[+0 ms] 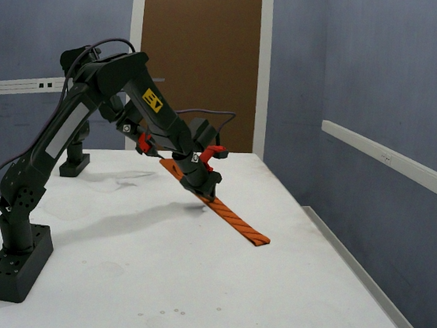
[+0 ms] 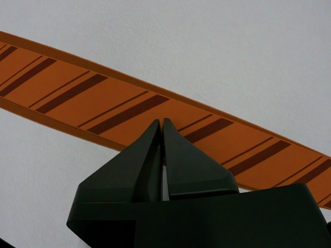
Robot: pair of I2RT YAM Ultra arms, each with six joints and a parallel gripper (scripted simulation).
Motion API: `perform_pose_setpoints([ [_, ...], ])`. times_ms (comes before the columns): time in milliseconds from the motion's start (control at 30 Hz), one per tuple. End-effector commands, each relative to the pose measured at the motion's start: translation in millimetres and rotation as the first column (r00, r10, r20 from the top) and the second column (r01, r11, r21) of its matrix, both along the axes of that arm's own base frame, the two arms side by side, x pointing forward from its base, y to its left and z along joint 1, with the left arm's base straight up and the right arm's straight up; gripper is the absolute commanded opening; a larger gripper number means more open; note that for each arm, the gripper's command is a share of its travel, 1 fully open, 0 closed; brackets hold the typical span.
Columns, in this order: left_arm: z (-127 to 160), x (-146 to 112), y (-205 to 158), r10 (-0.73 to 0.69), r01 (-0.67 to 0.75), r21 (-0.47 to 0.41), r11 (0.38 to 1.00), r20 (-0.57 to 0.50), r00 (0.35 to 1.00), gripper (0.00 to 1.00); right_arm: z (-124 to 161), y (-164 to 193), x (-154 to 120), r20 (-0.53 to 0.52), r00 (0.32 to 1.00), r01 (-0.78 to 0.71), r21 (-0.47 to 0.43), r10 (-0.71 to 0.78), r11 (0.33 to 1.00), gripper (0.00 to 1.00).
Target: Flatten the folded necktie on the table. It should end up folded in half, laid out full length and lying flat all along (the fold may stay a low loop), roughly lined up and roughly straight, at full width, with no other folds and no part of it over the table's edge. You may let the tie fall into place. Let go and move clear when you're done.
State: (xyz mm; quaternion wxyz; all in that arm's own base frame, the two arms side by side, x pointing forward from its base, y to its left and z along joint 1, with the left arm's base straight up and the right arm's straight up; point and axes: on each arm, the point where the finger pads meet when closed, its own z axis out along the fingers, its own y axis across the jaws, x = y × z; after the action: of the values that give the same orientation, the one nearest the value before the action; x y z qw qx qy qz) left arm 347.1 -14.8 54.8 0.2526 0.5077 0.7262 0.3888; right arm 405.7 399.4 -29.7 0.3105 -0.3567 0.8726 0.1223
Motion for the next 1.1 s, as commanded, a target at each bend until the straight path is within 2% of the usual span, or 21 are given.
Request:
perform_pose_setpoints([
  [0,16.2,14.5,-4.5,0.003,-0.002,-0.009,1.0,0.055,0.998,0.43,2.3,1.4,0.3,0.007,1.0,-0.001,0.018,0.001,1.0,0.04],
  [667,32.2,28.8,-8.9,0.003,-0.002,-0.009,1.0,0.055,0.998,0.43,2.3,1.4,0.3,0.007,1.0,-0.001,0.018,0.001,1.0,0.04],
  [1067,32.4,29.0,-9.0,0.003,-0.002,-0.009,1.0,0.055,0.998,0.43,2.3,1.4,0.3,0.007,1.0,-0.001,0.018,0.001,1.0,0.04],
])
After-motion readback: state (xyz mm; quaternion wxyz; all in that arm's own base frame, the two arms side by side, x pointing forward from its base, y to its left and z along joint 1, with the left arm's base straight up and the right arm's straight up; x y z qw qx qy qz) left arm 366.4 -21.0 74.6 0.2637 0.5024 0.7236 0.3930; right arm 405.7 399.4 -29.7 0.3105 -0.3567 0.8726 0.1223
